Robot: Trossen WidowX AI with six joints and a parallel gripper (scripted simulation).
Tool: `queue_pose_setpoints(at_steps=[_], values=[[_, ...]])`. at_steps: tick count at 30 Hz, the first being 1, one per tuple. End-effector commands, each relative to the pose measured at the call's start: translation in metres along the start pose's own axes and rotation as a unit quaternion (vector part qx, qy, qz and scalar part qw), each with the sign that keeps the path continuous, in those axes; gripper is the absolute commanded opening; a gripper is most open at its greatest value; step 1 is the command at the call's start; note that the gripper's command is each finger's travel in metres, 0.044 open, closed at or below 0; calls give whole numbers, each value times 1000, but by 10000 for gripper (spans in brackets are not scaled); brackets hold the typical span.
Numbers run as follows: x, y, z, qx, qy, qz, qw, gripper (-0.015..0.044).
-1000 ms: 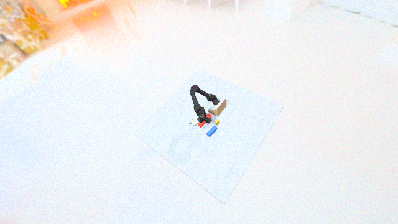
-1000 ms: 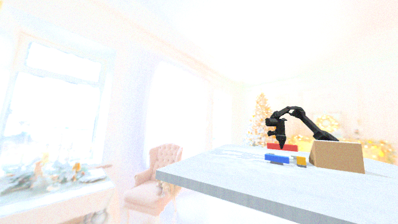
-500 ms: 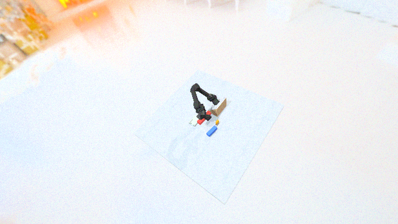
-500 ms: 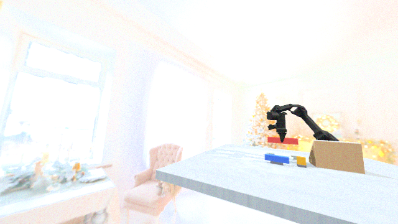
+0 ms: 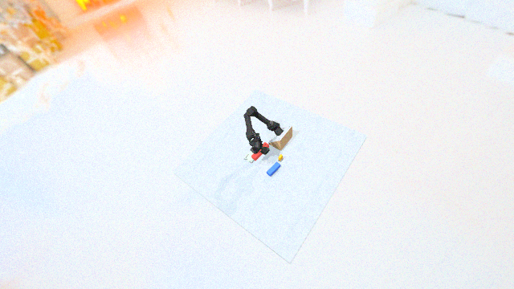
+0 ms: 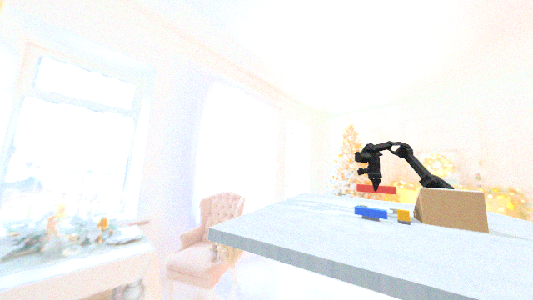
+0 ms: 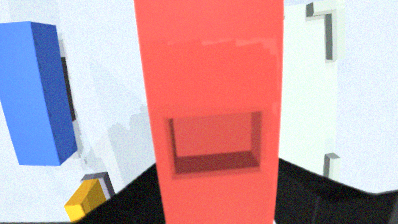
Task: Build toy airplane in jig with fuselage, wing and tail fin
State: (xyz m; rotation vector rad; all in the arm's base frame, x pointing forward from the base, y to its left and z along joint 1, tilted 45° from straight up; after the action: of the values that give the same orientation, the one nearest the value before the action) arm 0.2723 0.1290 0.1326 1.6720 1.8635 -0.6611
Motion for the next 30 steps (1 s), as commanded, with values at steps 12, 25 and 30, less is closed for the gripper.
queue_pose_setpoints(at_steps=[12,25,30], values=[[-43,-3,21,-2,-1,-23,1000,0],[-80,-12,39,-1,-7,-40,999,0],[-93,-17,46,0,-11,-46,999,0]])
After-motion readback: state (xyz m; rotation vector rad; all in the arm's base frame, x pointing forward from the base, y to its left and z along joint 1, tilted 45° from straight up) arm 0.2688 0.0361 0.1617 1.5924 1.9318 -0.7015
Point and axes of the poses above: the point midway between the two fingers, 35 mm back from their tips, its own z axis out along the fingers, its own x axis across the jaws, y = z × x, the point moved 10 cm from there along -z, back along the fingers, and after that the axes turned 6 degrees about -z, right-handed, at the moved point
